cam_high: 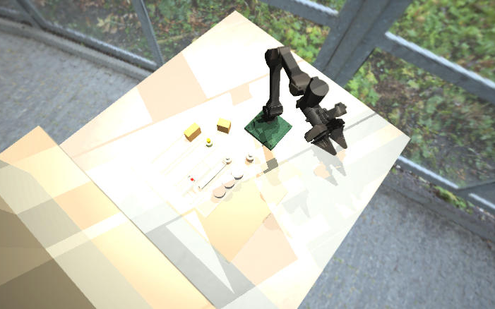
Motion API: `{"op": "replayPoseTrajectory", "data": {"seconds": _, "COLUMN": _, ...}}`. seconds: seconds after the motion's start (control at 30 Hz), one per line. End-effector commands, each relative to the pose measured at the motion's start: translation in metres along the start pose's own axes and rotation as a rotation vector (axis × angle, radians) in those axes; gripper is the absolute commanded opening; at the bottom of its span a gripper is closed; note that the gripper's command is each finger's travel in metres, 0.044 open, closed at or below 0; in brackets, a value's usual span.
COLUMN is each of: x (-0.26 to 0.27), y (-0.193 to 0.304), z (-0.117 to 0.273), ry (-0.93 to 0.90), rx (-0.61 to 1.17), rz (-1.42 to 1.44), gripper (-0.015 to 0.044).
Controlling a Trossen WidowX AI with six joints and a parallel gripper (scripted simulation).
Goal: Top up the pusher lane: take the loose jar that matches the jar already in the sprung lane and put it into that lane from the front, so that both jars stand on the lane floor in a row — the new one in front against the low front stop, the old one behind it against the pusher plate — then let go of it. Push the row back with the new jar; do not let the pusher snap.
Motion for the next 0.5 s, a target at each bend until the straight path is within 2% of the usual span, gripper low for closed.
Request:
{"op": "replayPoseTrajectory", "data": {"seconds": 0.0, "x": -0.002, "y": 0.065, "z": -0.01, "ry": -0.002, "rx": 0.276, "rz": -0.22, "gripper": 0.044}}
{"op": "replayPoseTrajectory", "data": {"seconds": 0.23, "x": -0.001, "y": 0.16, "z": 0.002, "ry": 0.062, "rx": 0.689, "rz": -0.572, "gripper": 0.044}}
{"op": "replayPoseTrajectory", "data": {"seconds": 0.47, "x": 0.009, "y": 0.244, "z": 0.047, "ry": 0.209, "rx": 1.128, "rz": -0.962, "gripper": 0.044}}
Point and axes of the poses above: the point midway between the two fingers, 35 mm back from their tips, its own z axis back along the fingers, its own x axis across the jaws, y = z × x, the point moved 5 cm from there along z, back along the fingers, and after that the axes turned 4 degrees about z, right-handed, at the moved point
